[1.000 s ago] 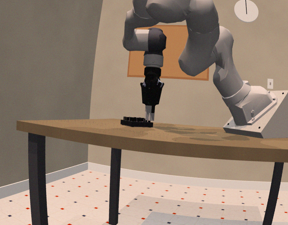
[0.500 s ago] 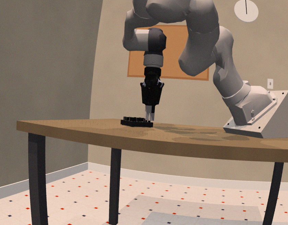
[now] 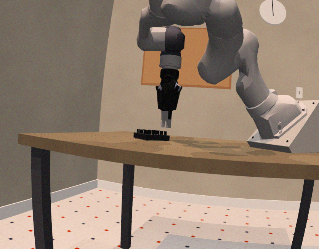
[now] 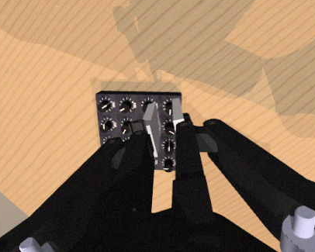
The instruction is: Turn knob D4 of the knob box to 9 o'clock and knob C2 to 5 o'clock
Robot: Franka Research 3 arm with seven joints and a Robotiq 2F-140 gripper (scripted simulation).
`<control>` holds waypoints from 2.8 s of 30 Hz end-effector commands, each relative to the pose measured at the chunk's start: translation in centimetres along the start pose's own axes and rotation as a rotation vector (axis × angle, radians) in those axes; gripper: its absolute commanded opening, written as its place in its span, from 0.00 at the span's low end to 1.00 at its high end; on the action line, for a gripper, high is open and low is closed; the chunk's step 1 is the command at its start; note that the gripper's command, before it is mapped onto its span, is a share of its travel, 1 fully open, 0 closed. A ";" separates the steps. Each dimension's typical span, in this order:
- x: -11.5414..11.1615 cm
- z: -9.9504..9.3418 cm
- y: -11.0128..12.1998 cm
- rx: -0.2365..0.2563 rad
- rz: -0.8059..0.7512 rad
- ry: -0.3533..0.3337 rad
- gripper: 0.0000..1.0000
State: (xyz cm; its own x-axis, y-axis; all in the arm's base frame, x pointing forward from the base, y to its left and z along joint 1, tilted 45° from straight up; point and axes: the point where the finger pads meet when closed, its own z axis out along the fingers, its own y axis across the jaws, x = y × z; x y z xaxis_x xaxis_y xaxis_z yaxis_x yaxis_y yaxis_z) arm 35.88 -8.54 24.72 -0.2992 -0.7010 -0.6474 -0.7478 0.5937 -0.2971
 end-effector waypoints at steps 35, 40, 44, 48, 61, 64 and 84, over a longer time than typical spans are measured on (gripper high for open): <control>-0.1 -5.0 0.3 -0.013 0.002 -0.002 1.00; -0.1 -8.1 0.3 -0.013 0.002 -0.002 1.00; -0.1 -10.2 0.2 -0.013 0.002 -0.002 1.00; -0.1 -11.2 0.2 -0.013 0.002 -0.002 1.00; -0.1 -11.4 0.2 -0.013 0.002 -0.002 1.00; -0.1 -11.4 0.2 -0.013 0.002 -0.002 1.00; -0.1 -11.4 0.2 -0.013 0.002 -0.002 1.00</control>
State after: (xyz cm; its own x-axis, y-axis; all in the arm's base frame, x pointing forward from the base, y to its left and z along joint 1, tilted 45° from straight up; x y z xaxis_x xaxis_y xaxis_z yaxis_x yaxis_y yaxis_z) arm 29.07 -12.78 32.70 -0.2958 -0.7016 -0.6483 -0.7555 0.5871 -0.2907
